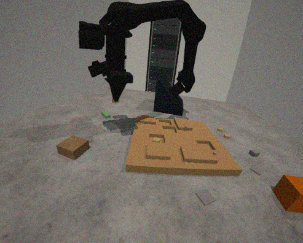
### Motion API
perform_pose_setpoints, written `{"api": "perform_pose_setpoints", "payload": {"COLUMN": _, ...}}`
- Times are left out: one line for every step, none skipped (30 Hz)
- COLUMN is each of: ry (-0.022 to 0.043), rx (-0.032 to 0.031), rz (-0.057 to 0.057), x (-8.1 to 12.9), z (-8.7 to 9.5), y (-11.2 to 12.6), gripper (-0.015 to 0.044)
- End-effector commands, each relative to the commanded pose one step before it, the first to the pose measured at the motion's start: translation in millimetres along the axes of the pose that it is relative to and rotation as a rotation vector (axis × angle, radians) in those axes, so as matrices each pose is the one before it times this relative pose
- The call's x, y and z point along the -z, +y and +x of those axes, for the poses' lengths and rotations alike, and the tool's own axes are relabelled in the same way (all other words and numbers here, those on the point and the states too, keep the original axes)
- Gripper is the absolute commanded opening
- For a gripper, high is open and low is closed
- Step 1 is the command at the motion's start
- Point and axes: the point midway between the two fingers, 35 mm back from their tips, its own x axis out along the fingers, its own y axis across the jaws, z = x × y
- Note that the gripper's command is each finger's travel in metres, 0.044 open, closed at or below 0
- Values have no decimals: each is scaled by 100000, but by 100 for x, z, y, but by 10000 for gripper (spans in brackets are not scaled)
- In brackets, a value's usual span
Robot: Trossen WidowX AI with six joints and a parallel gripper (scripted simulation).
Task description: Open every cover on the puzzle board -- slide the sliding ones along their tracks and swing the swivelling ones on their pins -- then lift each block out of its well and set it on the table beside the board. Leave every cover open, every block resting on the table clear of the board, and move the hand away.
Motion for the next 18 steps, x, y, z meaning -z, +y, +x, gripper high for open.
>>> {"api": "perform_pose_setpoints", "payload": {"ry": 135, "rx": 454, "rz": -906, "x": -247, "z": 287, "y": -333, "gripper": 80}}
{"api": "perform_pose_setpoints", "payload": {"ry": -8, "rx": 1, "rz": 1, "x": -20, "z": 137, "y": 8, "gripper": 80}}
{"api": "perform_pose_setpoints", "payload": {"ry": -10, "rx": 1, "rz": 1, "x": -24, "z": 165, "y": 10, "gripper": 80}}
{"api": "perform_pose_setpoints", "payload": {"ry": -9, "rx": 1, "rz": 1, "x": -23, "z": 165, "y": 9, "gripper": 80}}
{"api": "perform_pose_setpoints", "payload": {"ry": -9, "rx": 1, "rz": 1, "x": -22, "z": 165, "y": 9, "gripper": 80}}
{"api": "perform_pose_setpoints", "payload": {"ry": -8, "rx": 0, "rz": 0, "x": -21, "z": 165, "y": 9, "gripper": 80}}
{"api": "perform_pose_setpoints", "payload": {"ry": -8, "rx": 0, "rz": 0, "x": -20, "z": 165, "y": 9, "gripper": 80}}
{"api": "perform_pose_setpoints", "payload": {"ry": -8, "rx": 0, "rz": 0, "x": -20, "z": 165, "y": 9, "gripper": 80}}
{"api": "perform_pose_setpoints", "payload": {"ry": -7, "rx": 0, "rz": 0, "x": -19, "z": 165, "y": 8, "gripper": 80}}
{"api": "perform_pose_setpoints", "payload": {"ry": -7, "rx": -1, "rz": 0, "x": -18, "z": 165, "y": 8, "gripper": 80}}
{"api": "perform_pose_setpoints", "payload": {"ry": -6, "rx": -1, "rz": 0, "x": -17, "z": 165, "y": 8, "gripper": 80}}
{"api": "perform_pose_setpoints", "payload": {"ry": -6, "rx": -1, "rz": 0, "x": -16, "z": 165, "y": 8, "gripper": 80}}
{"api": "perform_pose_setpoints", "payload": {"ry": -5, "rx": -1, "rz": 0, "x": -15, "z": 165, "y": 7, "gripper": 80}}
{"api": "perform_pose_setpoints", "payload": {"ry": -5, "rx": -2, "rz": 0, "x": -15, "z": 165, "y": 7, "gripper": 80}}
{"api": "perform_pose_setpoints", "payload": {"ry": -4, "rx": -2, "rz": 0, "x": -14, "z": 165, "y": 7, "gripper": 80}}
{"api": "perform_pose_setpoints", "payload": {"ry": -4, "rx": -2, "rz": 0, "x": -13, "z": 165, "y": 7, "gripper": 80}}
{"api": "perform_pose_setpoints", "payload": {"ry": -4, "rx": -3, "rz": -1, "x": -12, "z": 165, "y": 6, "gripper": 80}}
{"api": "perform_pose_setpoints", "payload": {"ry": -3, "rx": -3, "rz": -1, "x": -11, "z": 164, "y": 6, "gripper": 80}}
